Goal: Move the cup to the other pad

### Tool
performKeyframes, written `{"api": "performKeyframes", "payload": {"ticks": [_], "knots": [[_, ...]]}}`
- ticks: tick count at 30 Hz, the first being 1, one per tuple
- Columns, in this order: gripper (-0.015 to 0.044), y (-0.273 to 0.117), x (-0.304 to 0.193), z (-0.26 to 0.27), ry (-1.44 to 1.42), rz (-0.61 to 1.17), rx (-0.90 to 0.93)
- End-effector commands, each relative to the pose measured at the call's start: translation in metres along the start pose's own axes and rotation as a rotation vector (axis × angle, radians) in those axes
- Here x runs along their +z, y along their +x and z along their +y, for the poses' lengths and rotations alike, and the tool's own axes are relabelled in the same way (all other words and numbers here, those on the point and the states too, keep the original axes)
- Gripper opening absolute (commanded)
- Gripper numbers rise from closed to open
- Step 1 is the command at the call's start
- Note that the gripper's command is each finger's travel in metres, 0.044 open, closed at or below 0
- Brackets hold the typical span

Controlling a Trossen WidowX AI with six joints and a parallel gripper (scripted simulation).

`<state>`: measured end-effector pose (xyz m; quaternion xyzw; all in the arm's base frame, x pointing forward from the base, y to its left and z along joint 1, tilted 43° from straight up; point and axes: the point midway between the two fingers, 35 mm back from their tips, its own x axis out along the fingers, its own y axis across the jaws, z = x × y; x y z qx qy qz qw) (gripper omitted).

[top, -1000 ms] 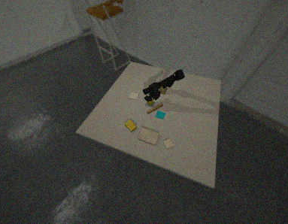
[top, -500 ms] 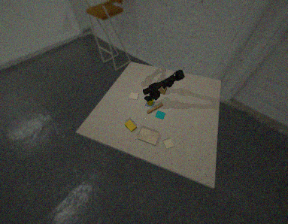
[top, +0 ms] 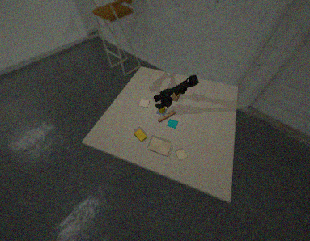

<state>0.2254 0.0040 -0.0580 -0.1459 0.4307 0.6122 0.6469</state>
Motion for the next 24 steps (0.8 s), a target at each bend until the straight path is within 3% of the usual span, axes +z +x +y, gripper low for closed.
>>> {"api": "performKeyframes", "payload": {"ticks": [1, 12, 24], "knots": [[0.0, -0.008, 0.0, -0.002, -0.005, 0.002, -0.005], [0.0, -0.048, 0.0, 0.001, 0.001, -0.002, -0.007], [0.0, -0.045, 0.0, 0.001, 0.009, -0.008, -0.006]]}}
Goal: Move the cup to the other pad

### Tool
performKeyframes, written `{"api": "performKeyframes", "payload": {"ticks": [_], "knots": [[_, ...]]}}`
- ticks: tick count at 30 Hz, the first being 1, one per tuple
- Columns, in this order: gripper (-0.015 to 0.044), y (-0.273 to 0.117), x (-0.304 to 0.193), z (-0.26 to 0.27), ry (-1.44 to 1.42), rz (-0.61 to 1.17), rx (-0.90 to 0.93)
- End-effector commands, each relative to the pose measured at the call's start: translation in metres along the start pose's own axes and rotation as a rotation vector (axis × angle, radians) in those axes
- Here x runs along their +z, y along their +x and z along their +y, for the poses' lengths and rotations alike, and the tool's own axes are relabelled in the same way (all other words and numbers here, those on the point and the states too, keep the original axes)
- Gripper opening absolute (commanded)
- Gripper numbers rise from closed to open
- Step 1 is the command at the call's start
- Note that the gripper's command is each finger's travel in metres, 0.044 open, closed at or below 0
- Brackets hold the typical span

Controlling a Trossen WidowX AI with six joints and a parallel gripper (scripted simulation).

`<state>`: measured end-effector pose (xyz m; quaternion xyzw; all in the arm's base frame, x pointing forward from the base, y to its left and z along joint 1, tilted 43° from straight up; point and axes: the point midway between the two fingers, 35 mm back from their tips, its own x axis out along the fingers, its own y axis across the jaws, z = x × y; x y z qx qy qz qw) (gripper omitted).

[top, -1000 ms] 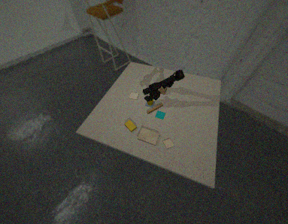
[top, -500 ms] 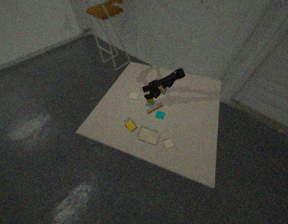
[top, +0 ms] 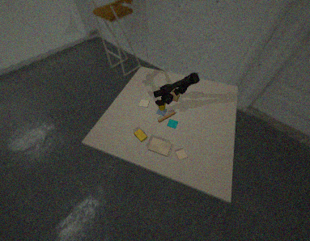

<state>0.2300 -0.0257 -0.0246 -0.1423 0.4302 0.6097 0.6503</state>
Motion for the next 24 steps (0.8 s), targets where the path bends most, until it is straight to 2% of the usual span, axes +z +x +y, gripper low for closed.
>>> {"api": "performKeyframes", "payload": {"ticks": [1, 10, 24], "knots": [[0.0, 0.0, 0.0, 0.0, 0.001, 0.0, -0.001], [0.0, 0.0, 0.003, -0.001, 0.0, 0.0, -0.001], [0.0, 0.0, 0.036, -0.004, -0.005, 0.003, -0.002]]}}
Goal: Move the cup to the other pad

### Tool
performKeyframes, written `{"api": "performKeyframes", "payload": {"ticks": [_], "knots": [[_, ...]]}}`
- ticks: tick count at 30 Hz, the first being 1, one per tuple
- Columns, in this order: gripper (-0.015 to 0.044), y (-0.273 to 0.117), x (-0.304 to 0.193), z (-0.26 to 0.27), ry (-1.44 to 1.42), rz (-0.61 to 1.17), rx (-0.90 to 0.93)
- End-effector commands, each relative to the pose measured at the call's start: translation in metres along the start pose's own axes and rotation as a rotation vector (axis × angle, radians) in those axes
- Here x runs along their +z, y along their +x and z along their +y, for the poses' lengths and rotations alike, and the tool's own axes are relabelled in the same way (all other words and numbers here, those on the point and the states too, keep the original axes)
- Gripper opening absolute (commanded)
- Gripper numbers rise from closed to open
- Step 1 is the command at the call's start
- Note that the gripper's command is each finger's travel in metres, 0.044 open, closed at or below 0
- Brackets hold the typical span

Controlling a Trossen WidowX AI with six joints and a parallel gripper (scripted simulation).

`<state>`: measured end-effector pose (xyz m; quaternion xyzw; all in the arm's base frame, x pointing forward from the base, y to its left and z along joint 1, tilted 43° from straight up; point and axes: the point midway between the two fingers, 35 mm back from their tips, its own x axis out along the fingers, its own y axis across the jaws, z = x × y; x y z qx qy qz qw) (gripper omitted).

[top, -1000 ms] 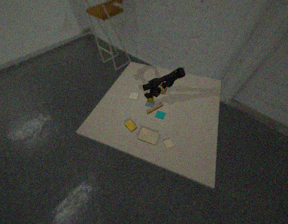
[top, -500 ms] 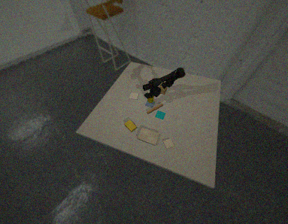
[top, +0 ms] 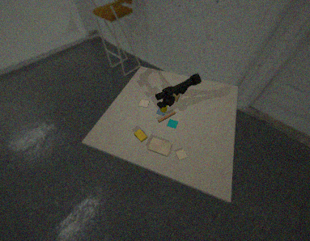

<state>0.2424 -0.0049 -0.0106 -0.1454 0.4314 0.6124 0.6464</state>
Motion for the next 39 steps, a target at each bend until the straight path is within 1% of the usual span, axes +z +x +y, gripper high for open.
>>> {"api": "performKeyframes", "payload": {"ticks": [1, 39], "knots": [[0.0, -0.002, 0.01, -0.002, 0.001, -0.004, -0.008], [0.0, -0.004, 0.112, -0.011, -0.002, -0.008, -0.008]]}}
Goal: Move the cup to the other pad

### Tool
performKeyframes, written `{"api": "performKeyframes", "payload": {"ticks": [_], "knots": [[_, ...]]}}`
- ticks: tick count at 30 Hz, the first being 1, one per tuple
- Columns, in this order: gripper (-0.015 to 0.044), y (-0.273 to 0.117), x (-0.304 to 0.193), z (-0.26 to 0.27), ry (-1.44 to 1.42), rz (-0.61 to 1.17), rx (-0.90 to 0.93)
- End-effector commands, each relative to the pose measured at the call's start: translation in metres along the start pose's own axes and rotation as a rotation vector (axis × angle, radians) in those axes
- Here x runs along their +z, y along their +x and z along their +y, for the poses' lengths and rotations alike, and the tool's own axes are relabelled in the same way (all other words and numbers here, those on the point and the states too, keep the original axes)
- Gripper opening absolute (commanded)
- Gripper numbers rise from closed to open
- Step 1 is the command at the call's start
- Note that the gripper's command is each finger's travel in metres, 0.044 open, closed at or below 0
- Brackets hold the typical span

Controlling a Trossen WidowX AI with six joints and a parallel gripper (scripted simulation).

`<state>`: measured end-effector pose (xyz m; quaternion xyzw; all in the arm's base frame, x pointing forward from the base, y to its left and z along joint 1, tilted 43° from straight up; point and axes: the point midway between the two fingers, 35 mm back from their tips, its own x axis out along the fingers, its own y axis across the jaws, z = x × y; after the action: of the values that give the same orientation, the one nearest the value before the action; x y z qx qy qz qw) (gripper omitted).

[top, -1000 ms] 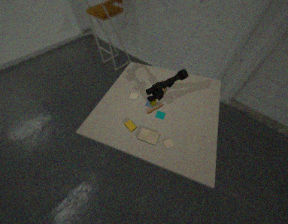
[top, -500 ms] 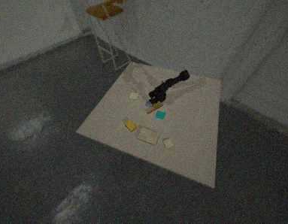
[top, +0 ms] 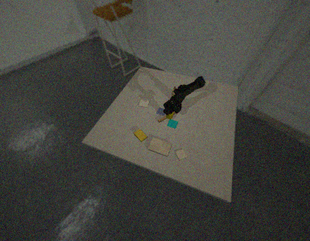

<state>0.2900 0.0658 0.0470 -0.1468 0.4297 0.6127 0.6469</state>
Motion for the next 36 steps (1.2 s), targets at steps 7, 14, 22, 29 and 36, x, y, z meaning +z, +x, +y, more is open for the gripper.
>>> {"api": "performKeyframes", "payload": {"ticks": [7, 14, 22, 29, 36], "knots": [[0.0, -0.004, 0.028, -0.003, 0.001, -0.008, -0.006], [0.0, -0.006, 0.045, -0.004, 0.001, -0.009, -0.006], [0.0, -0.007, 0.059, -0.005, 0.001, -0.01, -0.006], [0.0, 0.002, 0.059, -0.006, 0.001, -0.01, -0.006], [0.0, 0.013, 0.06, -0.006, 0.0, -0.01, -0.006]]}}
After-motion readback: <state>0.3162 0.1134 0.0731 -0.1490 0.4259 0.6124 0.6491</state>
